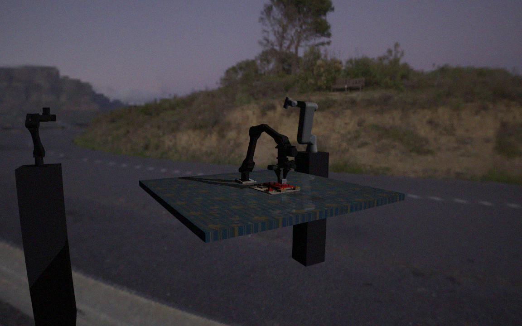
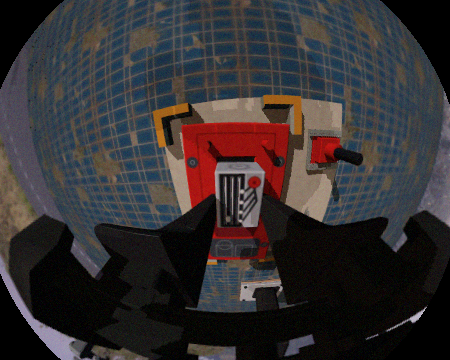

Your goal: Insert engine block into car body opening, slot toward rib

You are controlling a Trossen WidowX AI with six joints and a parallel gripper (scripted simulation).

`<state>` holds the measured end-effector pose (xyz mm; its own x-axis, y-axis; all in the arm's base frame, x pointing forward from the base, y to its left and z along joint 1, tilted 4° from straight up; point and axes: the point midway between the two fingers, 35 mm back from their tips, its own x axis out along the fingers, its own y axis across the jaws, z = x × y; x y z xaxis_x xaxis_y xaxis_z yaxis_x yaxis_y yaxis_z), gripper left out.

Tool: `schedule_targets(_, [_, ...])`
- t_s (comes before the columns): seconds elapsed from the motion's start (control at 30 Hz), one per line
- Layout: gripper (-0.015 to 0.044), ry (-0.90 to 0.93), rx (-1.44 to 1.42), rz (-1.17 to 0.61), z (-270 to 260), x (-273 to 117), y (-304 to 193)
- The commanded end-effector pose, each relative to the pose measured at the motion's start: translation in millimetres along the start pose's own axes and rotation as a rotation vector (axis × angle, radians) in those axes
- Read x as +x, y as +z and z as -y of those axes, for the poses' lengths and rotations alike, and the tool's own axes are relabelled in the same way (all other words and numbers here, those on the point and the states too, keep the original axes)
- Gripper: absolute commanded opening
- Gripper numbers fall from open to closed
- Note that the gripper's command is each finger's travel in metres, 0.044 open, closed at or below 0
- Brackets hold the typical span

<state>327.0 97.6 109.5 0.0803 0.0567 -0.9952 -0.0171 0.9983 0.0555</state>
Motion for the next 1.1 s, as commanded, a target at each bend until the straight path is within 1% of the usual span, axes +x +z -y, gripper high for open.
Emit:
schedule_targets(0.0, [0.0158, -0.005, -0.002, -0.001, 0.6, 2.1, 0.1])
schedule_targets(1.07, [0.0158, -0.005, -0.003, -0.001, 0.7, 8.9, 0.1])
